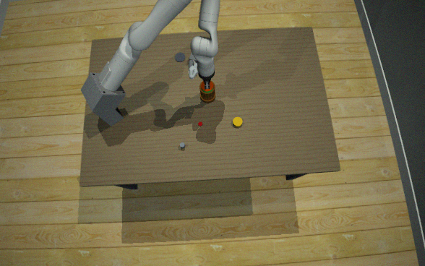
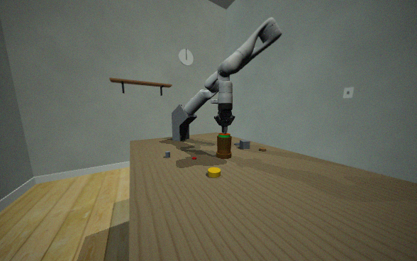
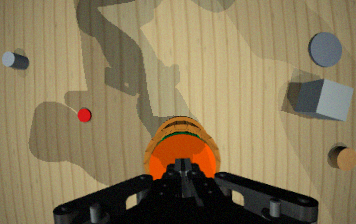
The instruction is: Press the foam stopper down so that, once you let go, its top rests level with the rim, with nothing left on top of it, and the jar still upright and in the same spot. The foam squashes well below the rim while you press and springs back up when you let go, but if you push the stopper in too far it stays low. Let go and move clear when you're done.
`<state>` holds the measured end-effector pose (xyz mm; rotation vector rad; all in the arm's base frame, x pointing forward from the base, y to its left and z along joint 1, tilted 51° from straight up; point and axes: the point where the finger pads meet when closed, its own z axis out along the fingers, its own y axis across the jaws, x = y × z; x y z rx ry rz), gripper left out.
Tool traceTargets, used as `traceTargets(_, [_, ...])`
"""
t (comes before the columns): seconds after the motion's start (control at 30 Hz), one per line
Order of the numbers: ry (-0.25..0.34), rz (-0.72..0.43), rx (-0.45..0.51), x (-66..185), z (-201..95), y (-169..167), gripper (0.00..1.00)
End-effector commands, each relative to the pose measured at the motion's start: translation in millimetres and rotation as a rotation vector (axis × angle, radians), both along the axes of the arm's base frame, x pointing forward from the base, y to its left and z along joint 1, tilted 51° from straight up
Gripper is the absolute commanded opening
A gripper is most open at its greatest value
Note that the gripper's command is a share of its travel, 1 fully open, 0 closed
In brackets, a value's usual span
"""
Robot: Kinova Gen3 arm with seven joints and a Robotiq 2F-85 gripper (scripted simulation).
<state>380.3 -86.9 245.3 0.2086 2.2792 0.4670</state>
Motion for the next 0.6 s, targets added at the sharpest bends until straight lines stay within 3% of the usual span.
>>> traceTargets(0.0, [0.0,-0.001,0.0,-0.1,-0.2,-0.3,0.0])
traceTargets(0.57, [0.0,-0.001,0.0,2.4,-2.2,0.5,0.0])
